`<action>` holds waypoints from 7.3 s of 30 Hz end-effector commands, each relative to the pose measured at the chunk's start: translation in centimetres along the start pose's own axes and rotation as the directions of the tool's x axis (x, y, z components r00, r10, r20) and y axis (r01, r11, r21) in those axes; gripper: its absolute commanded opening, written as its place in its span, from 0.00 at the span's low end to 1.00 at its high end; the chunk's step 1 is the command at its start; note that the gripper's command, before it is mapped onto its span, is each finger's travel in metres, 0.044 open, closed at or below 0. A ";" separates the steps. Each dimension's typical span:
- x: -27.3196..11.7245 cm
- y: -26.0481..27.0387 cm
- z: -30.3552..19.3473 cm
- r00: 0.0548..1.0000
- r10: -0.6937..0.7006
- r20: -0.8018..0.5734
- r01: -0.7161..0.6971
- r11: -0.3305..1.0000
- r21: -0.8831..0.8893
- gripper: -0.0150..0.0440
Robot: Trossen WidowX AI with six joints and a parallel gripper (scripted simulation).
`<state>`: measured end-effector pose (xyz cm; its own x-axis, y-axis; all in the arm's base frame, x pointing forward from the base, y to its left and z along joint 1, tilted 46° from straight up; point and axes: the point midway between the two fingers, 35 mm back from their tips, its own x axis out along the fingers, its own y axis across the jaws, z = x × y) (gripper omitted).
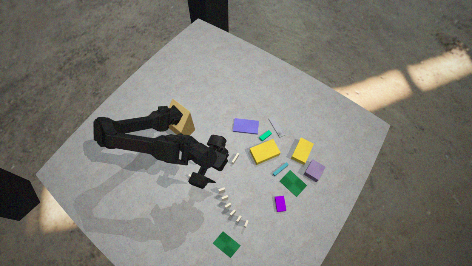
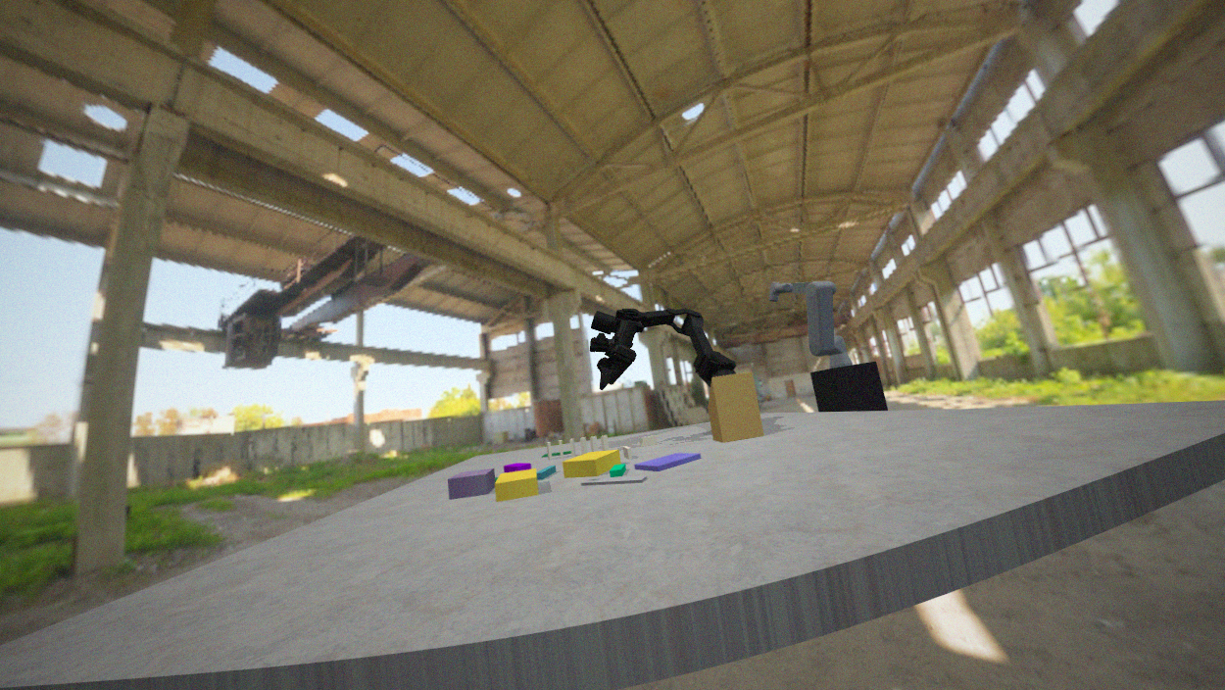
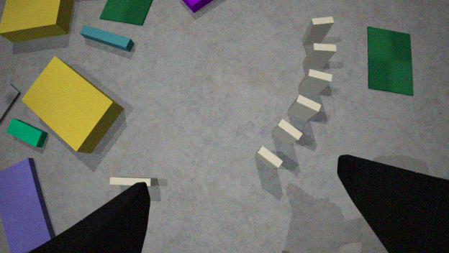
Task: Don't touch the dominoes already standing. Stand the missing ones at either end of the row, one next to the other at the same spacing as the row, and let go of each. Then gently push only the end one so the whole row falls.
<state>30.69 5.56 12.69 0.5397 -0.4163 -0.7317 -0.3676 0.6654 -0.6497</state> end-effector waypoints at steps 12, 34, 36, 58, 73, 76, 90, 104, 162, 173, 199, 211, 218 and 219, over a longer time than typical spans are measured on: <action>3.7 -3.8 -11.8 0.869 -0.065 -0.490 0.198 0.954 0.225 1.00; 9.4 -4.8 -15.1 0.869 -0.068 -0.490 0.201 0.954 0.224 1.00; 9.6 -4.8 -15.2 0.869 -0.068 -0.490 0.201 0.954 0.224 1.00; 10.6 -4.9 -15.8 0.869 -0.069 -0.490 0.202 0.954 0.224 0.69; 10.6 -4.9 -15.8 0.869 -0.069 -0.490 0.202 0.954 0.224 0.29; 10.6 -4.9 -15.8 0.869 -0.069 -0.490 0.202 0.954 0.224 0.29; -1.4 -3.1 -8.3 0.870 -0.062 -0.490 0.195 0.954 0.226 0.29; -3.4 -6.7 -8.8 0.871 -0.057 -0.488 0.182 0.960 0.212 0.29; 3.8 -9.7 -10.8 0.921 0.142 0.362 -0.345 0.728 0.592 0.29; 3.1 -11.3 -11.5 0.834 -0.013 0.552 -0.333 0.786 0.521 0.29; -2.1 -10.9 -14.6 0.522 -0.252 0.815 0.062 0.964 0.258 0.29; -3.3 -9.6 -15.2 0.467 -0.251 0.848 0.188 0.965 0.182 0.29; -3.3 -9.6 -15.2 0.467 -0.251 0.848 0.188 0.965 0.182 0.29; -3.3 -9.6 -15.2 0.467 -0.251 0.848 0.188 0.965 0.182 0.29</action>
<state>21.04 -9.07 18.33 0.9875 0.1572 -0.0050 -0.1124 0.6828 -0.7219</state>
